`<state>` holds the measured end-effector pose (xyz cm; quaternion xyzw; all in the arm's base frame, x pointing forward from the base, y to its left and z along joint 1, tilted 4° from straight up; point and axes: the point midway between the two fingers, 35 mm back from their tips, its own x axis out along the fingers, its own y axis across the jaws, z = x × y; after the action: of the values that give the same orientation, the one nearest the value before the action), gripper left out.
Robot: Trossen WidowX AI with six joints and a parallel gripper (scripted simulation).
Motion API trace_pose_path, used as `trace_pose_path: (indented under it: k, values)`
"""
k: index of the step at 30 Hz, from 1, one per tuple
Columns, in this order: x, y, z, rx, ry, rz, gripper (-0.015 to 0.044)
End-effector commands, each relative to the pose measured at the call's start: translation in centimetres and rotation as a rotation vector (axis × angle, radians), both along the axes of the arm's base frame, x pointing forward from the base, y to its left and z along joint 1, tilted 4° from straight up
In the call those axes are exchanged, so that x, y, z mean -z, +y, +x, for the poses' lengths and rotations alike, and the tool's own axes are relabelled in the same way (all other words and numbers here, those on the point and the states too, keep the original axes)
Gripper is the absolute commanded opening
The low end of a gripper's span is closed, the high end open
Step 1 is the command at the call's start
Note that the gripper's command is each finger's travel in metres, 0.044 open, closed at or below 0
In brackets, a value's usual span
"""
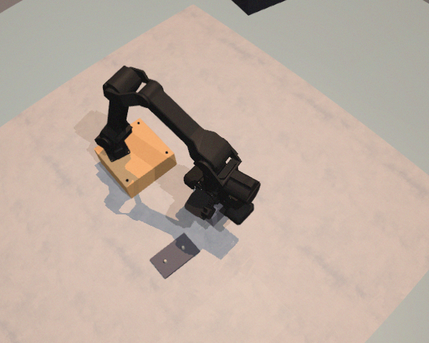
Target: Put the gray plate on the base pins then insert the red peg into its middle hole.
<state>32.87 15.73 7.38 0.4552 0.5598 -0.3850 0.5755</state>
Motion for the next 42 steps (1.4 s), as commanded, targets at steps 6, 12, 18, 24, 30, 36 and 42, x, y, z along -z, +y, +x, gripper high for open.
trace_pose_path:
  k: [6,12,18,24,30,36,42]
  values:
    - [-2.7,-0.2,-0.2,0.002,-0.004,-0.002,0.0000]
    - [-4.7,-0.4,-0.6,0.002,-0.003,-0.002,0.0000]
    - [-6.4,-0.6,-1.0,0.003,-0.003,-0.002,0.0000]
    - [-5.9,-1.5,-0.5,0.011,-0.003,-0.002,0.0000]
    - [-4.9,-3.0,0.3,0.025,-0.002,-0.003,0.0000]
    - [-3.9,-4.6,0.9,0.039,-0.001,-0.004,0.0000]
    - [-3.0,-6.3,1.5,0.053,-0.001,-0.004,0.0000]
